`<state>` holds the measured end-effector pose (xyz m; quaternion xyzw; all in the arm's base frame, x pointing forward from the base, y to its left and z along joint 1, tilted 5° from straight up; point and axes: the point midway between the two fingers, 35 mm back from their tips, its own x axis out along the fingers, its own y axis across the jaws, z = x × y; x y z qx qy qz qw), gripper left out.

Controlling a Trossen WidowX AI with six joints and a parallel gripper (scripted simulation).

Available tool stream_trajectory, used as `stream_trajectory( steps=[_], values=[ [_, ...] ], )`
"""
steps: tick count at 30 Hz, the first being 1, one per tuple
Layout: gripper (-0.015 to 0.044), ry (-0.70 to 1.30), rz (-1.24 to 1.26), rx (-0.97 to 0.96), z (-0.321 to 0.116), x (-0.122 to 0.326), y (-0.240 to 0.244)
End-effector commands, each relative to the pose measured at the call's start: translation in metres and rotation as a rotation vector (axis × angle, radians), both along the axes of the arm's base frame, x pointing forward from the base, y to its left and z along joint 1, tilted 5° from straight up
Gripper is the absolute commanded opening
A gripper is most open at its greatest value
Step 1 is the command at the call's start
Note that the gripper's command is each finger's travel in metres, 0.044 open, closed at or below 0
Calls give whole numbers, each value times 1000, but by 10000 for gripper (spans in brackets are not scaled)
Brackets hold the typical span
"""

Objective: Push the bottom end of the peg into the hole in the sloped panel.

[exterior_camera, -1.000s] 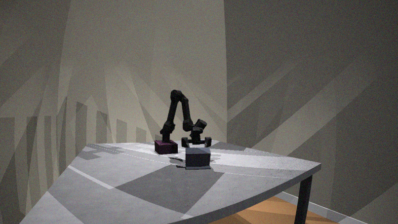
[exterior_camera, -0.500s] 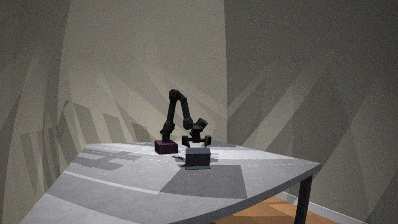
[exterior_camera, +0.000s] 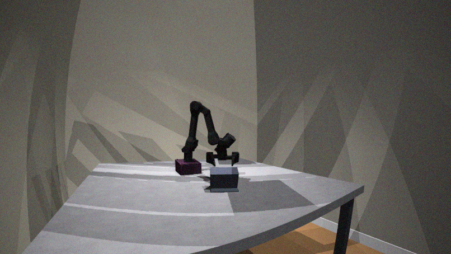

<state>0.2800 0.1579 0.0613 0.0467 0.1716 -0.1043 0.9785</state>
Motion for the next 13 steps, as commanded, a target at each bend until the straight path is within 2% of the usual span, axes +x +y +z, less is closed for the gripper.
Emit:
stream_trajectory(
  steps=[1, 13],
  values=[
    [440, -3, -1, 3, 2, -6, 1],
    [440, -7, 1, 0, 8, -15, 4]
  ],
)
